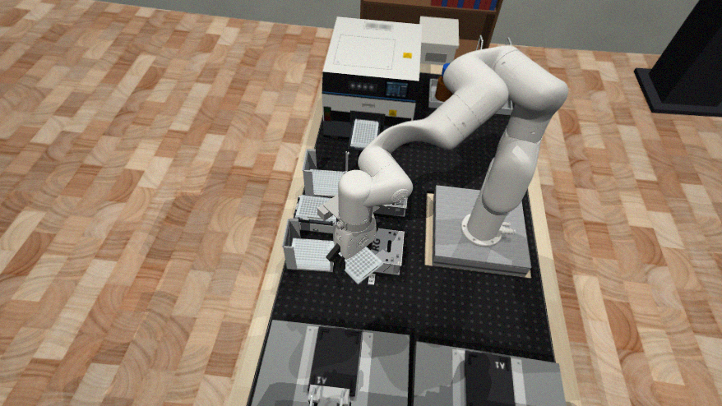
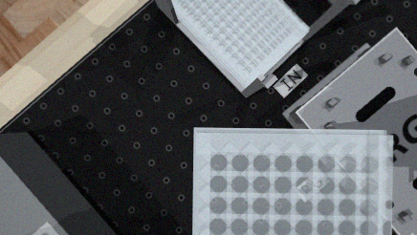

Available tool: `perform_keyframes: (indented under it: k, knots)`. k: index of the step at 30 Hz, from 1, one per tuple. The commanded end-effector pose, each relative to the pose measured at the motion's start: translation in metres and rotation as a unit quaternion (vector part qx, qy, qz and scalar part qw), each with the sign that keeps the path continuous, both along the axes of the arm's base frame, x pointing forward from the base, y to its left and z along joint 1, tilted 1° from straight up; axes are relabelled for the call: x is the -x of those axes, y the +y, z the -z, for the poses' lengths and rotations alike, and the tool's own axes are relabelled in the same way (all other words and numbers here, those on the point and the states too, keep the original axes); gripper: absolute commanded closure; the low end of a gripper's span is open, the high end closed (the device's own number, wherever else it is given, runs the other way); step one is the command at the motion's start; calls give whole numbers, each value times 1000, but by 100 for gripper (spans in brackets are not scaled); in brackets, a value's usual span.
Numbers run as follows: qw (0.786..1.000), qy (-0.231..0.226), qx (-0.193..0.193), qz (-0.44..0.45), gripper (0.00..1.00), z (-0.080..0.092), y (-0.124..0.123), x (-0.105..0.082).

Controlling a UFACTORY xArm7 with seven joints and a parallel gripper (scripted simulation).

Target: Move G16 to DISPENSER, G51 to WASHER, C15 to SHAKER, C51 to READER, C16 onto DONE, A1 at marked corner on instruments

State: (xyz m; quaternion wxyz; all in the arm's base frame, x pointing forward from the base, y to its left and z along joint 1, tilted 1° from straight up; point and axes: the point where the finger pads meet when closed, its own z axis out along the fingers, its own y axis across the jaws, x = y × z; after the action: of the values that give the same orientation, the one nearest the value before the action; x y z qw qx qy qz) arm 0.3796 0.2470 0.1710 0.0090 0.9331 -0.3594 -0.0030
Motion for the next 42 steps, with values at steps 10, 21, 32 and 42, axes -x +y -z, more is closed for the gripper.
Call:
perform_keyframes:
  k: [10, 21, 32, 42]
  knots:
    - [997, -2, -6, -73, 100, -2, -40, 2]
    - [991, -2, -6, -137, 100, -3, -70, 9]
    - [982, -1, -6, -189, 100, -3, -97, 18]
    - [972, -1, -7, -234, 100, -3, -112, 31]
